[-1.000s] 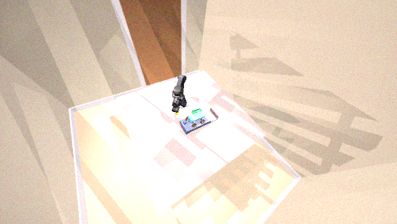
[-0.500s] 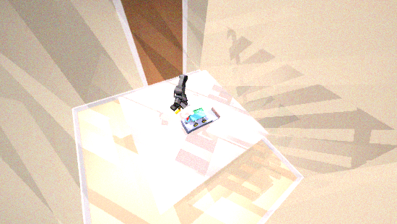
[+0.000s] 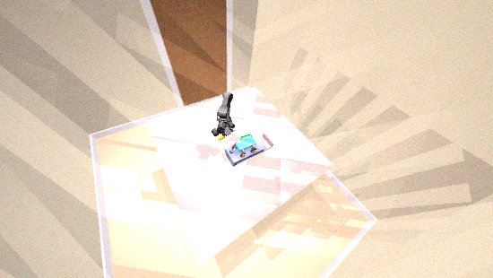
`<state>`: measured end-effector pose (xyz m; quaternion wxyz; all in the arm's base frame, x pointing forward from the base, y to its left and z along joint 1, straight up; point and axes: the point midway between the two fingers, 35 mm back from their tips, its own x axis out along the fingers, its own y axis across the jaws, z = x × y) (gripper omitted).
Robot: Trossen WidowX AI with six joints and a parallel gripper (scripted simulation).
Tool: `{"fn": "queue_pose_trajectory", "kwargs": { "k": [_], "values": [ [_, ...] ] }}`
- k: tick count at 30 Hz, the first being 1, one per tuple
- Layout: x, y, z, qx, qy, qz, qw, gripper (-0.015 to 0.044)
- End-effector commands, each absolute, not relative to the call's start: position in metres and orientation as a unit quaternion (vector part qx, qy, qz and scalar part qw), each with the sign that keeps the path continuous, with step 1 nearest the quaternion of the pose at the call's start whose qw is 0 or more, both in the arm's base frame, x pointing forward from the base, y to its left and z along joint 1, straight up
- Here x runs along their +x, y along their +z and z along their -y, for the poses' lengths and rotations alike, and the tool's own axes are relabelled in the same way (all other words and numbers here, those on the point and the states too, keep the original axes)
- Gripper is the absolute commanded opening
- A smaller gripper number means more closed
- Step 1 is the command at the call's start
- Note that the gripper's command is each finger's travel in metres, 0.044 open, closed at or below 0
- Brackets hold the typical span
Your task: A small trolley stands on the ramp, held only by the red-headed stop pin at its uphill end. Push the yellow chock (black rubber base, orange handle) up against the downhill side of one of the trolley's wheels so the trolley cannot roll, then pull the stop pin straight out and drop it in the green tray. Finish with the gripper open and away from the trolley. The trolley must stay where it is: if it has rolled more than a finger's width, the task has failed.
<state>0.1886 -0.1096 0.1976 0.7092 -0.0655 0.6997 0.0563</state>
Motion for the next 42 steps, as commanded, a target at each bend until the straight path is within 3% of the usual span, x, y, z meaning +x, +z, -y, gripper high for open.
{"fn": "queue_pose_trajectory", "kwargs": {
  "k": [1,42],
  "values": [
    [0.189,0.196,0.097,-0.055,0.049,-0.702,0.709,0.0000],
    [0.212,0.192,-0.045,-0.043,0.045,-0.701,0.710,0.0000]
  ]
}}
